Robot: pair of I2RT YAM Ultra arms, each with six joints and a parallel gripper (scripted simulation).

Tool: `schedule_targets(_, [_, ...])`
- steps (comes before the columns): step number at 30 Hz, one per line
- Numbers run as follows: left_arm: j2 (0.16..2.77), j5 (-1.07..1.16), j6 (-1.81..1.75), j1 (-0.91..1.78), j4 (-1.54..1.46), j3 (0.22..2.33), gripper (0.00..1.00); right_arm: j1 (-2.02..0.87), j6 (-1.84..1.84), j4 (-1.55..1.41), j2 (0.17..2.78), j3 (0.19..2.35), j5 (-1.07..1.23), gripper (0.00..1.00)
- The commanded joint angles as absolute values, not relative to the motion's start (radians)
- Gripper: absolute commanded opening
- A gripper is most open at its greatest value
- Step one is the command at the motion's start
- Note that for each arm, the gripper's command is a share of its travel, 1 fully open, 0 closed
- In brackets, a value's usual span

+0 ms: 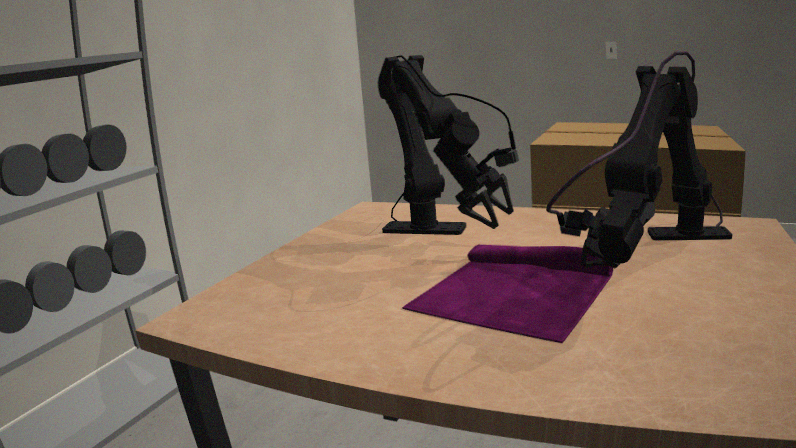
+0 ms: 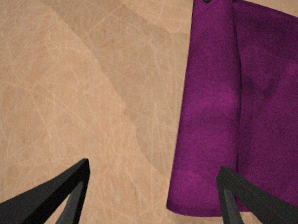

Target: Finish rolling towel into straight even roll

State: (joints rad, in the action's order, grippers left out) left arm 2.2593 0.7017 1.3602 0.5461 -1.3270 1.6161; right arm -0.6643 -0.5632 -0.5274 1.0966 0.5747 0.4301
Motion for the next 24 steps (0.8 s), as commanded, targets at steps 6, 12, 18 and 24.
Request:
schedule_targets(6, [2.360,0.738,1.391,0.534,-1.571,1.754,0.19,-0.928,-0.423,-0.322,0.959,0.470,-0.015,0.97])
schedule_targets(12, [2.365,0.736,1.396,0.534,-1.571,1.751,0.19,-0.955,-0.427,-0.297,0.971,0.459,-0.077,0.98])
schedule_targets(18, [2.400,0.734,1.411,0.535,-1.571,1.763,0.19,-0.768,-0.613,-0.308,0.987,0.491,0.081,0.98])
schedule_targets(24, [2.401,0.733,1.412,0.535,-1.571,1.763,0.19,-0.751,-0.630,-0.250,1.013,0.453,0.107,0.98])
